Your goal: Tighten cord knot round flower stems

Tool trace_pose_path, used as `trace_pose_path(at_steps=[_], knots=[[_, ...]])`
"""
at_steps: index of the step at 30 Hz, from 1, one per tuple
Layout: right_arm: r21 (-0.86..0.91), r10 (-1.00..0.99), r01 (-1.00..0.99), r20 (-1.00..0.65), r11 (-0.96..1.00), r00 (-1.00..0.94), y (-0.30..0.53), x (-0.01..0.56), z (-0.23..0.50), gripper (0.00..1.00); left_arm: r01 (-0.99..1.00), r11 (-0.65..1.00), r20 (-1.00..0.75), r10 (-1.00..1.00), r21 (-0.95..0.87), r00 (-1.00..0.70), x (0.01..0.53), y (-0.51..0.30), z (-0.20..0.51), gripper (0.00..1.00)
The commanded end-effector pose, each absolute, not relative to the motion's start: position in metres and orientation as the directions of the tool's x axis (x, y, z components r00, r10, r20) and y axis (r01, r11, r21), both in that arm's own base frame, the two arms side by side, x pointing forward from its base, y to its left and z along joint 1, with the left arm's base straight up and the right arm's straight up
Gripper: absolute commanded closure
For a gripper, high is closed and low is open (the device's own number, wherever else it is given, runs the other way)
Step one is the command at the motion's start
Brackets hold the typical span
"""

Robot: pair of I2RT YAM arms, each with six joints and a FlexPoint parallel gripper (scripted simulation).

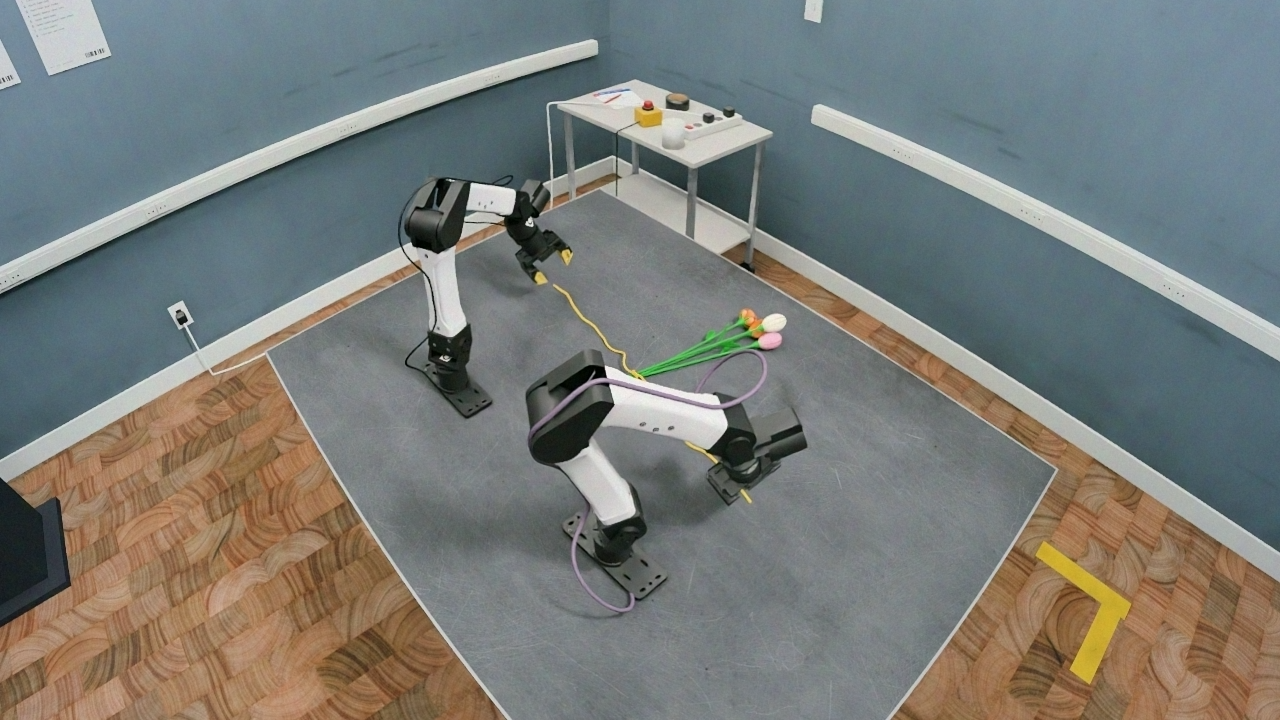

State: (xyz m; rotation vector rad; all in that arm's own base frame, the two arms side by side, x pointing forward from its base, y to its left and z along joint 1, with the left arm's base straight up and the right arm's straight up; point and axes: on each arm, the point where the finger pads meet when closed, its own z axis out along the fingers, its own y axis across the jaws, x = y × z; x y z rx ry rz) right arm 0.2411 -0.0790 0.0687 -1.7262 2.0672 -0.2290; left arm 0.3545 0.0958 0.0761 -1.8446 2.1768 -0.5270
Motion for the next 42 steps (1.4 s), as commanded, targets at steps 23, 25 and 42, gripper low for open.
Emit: trace_pose_path(at_steps=[23, 25, 42], knots=[[-0.379, -0.965, -0.903, -0.234, 0.204, -0.12, -0.076, 0.238, 0.07, 0.35, -0.474, 0.81, -0.232, -0.563, -0.346, -0.793, 0.312, -0.016, 0.102, 0.35], [-0.379, -0.965, -0.903, -0.234, 0.204, -0.12, -0.076, 0.238, 0.07, 0.35, -0.36, 0.876, -0.276, -0.45, -0.322, -0.849, 0.308, -0.037, 0.108, 0.35], [-0.379, -0.965, -0.903, -0.234, 0.204, -0.12, -0.076, 0.238, 0.07, 0.35, 0.503, 0.863, -0.413, 0.442, -0.046, -0.797, 0.274, -0.189, 0.139, 0.35]])
